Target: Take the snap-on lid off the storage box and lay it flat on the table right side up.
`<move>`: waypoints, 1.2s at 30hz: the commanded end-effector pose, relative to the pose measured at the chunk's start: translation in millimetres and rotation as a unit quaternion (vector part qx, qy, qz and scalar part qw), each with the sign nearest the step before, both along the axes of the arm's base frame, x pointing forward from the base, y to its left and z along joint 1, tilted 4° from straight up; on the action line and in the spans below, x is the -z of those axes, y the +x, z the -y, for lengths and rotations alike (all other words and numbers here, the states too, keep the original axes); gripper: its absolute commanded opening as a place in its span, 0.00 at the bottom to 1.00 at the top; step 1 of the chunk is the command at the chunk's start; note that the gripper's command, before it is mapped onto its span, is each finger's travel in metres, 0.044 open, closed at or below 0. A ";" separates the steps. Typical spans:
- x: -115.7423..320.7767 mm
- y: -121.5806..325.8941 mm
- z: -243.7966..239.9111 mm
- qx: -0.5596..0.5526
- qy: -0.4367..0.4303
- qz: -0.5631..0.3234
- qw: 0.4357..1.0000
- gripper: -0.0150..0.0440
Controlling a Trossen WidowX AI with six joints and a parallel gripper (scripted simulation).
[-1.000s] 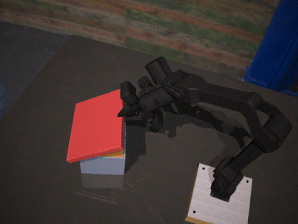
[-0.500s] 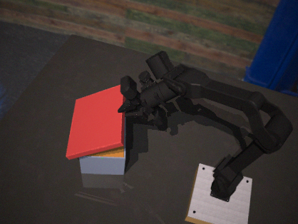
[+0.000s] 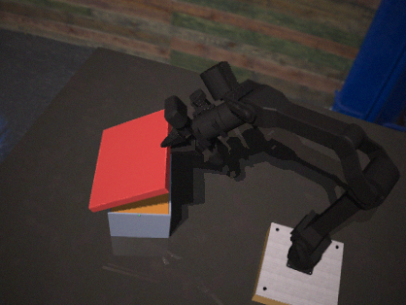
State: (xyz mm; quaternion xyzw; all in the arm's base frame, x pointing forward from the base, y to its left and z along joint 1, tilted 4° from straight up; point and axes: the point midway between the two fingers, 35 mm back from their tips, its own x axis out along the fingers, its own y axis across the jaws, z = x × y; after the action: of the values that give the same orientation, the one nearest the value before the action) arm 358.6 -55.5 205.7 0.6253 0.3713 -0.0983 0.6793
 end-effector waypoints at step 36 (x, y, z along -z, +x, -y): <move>-8.4 -26.2 -51.9 -0.003 0.000 0.009 1.000 0.25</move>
State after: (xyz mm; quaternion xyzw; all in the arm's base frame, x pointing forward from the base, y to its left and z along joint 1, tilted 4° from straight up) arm 335.0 -8.2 209.6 0.6245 0.3732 -0.0945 0.6796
